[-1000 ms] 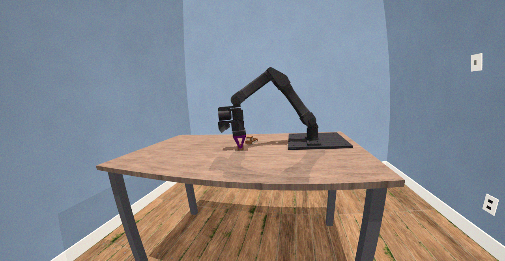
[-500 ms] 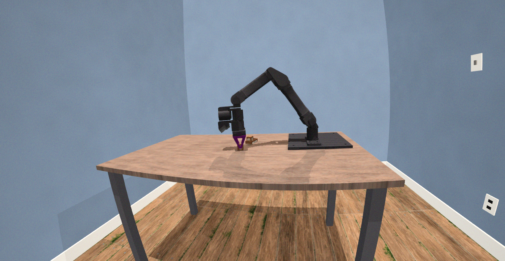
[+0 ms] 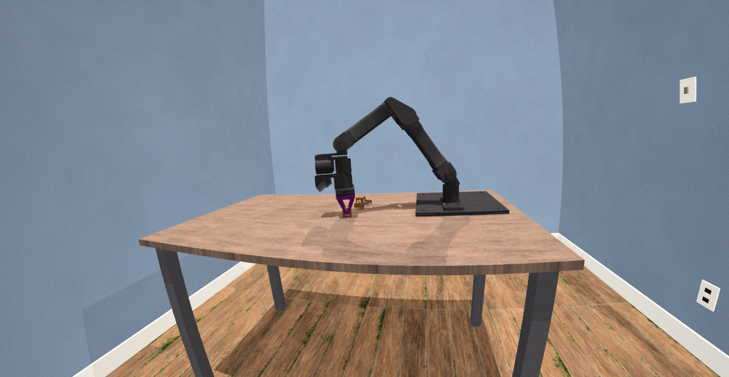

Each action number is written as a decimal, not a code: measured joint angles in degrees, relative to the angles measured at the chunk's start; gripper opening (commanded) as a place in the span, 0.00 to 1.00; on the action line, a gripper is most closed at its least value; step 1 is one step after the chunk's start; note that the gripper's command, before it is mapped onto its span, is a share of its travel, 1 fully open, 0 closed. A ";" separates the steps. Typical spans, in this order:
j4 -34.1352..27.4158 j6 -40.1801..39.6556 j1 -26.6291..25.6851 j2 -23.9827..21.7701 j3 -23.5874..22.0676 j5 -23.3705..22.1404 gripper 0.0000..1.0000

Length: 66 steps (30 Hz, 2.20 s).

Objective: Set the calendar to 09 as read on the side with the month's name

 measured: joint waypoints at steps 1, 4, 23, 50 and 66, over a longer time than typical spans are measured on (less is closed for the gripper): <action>0.00 0.00 0.00 0.00 0.00 0.00 0.27; 0.00 0.00 0.00 0.00 0.00 0.00 0.27; 0.02 0.00 0.00 0.00 0.00 0.00 0.43; -3.30 0.00 0.00 -0.20 1.77 0.00 0.47; -16.09 0.00 0.00 -3.26 13.42 0.00 0.47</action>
